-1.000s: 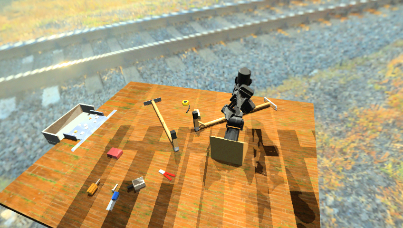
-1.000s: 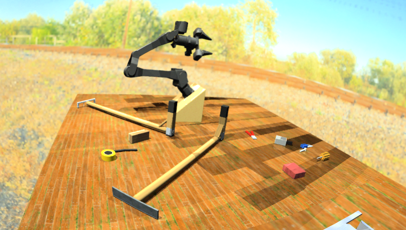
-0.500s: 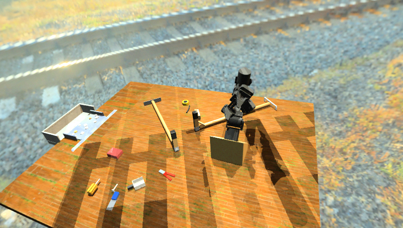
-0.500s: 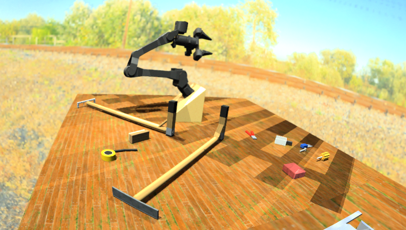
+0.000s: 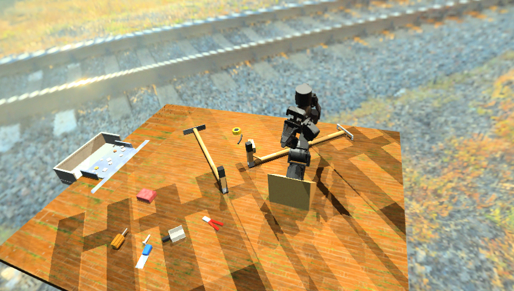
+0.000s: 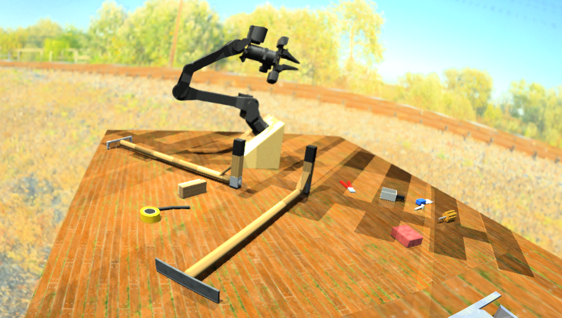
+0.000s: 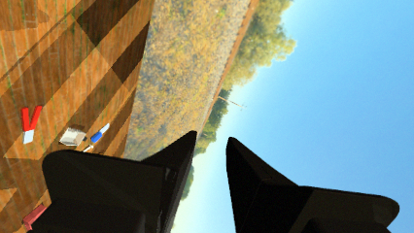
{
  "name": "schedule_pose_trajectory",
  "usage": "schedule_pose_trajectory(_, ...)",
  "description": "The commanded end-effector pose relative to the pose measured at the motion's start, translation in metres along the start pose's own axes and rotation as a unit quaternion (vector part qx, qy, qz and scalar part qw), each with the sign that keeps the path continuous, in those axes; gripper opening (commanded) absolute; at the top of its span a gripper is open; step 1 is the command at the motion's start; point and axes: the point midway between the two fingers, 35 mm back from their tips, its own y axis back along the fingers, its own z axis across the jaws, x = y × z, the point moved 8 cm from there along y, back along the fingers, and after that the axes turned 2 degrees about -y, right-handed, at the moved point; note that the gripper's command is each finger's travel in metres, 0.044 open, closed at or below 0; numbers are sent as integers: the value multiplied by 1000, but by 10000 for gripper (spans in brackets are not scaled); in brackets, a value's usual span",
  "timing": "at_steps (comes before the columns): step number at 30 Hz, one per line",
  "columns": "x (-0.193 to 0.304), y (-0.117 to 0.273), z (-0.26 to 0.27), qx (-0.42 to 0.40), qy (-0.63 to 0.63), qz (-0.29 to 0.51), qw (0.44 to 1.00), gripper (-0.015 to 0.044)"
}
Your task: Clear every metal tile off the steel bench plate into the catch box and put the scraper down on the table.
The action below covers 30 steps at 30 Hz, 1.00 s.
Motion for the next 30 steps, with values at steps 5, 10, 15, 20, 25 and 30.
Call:
schedule_pose_trajectory(5,20,-3,-3,-39,-115,45,992,0)
schedule_pose_trajectory(10,34,-5,-3,-63,-190,75,977,0)
schedule_pose_trajectory(15,48,-7,-1,-84,-264,107,955,0)
schedule_pose_trajectory(20,63,-8,0,-103,-335,141,926,0)
schedule_pose_trajectory(25,77,-9,3,-118,-403,175,890,0)
schedule_pose_trajectory(30,91,-10,7,-131,-468,210,848,0)
